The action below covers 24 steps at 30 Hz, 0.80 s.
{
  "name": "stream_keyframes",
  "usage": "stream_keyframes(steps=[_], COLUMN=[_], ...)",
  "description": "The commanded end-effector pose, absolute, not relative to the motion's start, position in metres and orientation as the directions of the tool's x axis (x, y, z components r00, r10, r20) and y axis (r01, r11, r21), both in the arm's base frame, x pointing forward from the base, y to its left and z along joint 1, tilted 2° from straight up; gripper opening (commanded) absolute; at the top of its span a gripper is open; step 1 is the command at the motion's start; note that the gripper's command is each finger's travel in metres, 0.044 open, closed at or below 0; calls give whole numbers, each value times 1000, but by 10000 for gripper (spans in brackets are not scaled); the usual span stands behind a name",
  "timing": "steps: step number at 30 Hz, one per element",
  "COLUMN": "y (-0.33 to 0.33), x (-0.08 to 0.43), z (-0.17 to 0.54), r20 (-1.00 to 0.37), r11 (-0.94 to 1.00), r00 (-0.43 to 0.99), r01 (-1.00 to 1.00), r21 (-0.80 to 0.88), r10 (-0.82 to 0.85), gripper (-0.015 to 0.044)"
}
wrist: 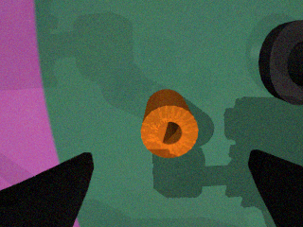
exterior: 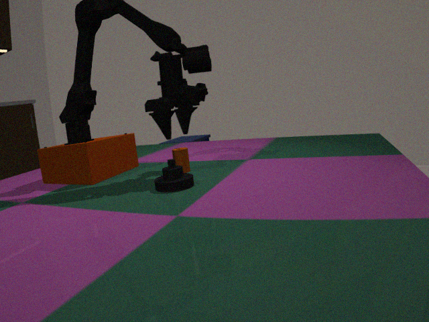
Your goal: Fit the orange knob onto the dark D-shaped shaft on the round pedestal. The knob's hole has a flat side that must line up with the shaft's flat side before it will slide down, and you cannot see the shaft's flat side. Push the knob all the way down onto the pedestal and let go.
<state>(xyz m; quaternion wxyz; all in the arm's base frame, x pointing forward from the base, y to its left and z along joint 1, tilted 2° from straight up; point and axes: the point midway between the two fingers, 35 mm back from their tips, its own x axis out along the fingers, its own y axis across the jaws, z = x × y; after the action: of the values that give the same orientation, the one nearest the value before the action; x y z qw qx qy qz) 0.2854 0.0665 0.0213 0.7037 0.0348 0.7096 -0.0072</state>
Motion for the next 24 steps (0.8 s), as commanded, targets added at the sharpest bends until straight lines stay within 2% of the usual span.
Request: stream_keyframes(steps=[1, 24], y=[66, 68], x=[286, 288], z=[12, -24], r20=[-999, -999], r11=[997, 997], r00=[-2, -2], r01=[63, 63], r21=[35, 35], r10=[35, 35], gripper=[440, 440])
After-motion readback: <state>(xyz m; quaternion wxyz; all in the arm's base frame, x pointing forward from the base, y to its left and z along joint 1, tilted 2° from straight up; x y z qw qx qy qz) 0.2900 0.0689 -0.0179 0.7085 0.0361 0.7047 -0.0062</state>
